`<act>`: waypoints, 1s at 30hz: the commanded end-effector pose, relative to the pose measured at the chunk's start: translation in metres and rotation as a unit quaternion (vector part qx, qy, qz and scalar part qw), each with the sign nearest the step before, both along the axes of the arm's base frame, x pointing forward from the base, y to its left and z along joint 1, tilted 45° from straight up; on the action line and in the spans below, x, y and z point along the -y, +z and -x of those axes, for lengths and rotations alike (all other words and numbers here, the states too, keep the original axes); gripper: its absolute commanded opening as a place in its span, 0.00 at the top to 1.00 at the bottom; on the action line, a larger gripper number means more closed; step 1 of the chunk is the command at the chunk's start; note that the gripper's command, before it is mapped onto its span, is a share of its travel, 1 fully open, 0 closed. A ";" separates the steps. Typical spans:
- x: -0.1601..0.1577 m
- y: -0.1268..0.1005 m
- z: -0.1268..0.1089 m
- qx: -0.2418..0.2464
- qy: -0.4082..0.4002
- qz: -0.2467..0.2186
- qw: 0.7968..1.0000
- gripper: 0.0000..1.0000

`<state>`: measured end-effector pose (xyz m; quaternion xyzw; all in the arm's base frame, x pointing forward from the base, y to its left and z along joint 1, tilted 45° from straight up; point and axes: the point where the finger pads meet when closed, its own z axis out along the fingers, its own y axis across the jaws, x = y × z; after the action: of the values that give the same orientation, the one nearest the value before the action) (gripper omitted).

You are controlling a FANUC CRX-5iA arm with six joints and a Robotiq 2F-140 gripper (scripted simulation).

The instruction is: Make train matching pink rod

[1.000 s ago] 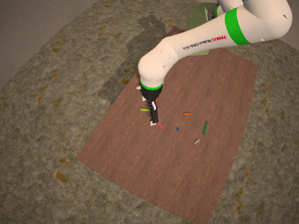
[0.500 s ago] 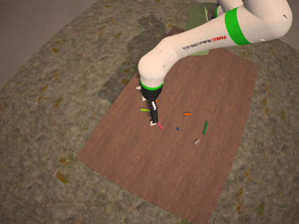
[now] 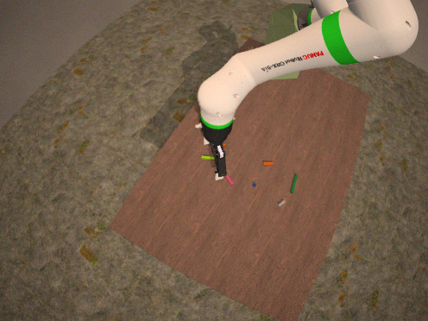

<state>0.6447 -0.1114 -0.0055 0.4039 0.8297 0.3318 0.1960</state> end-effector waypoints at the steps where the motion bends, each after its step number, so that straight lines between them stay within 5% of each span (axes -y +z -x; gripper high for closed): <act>1: 0.000 0.000 0.000 0.000 0.000 0.000 1.000 0.00; 13: -0.001 0.000 0.000 -0.003 -0.006 -0.005 1.000 0.00; 22: -0.014 0.003 0.004 -0.051 -0.093 -0.078 0.991 0.00; 30: -0.030 0.007 0.009 -0.105 -0.191 -0.161 0.963 0.00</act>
<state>0.6378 -0.0883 -0.0005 0.5642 0.7265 0.3705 0.1286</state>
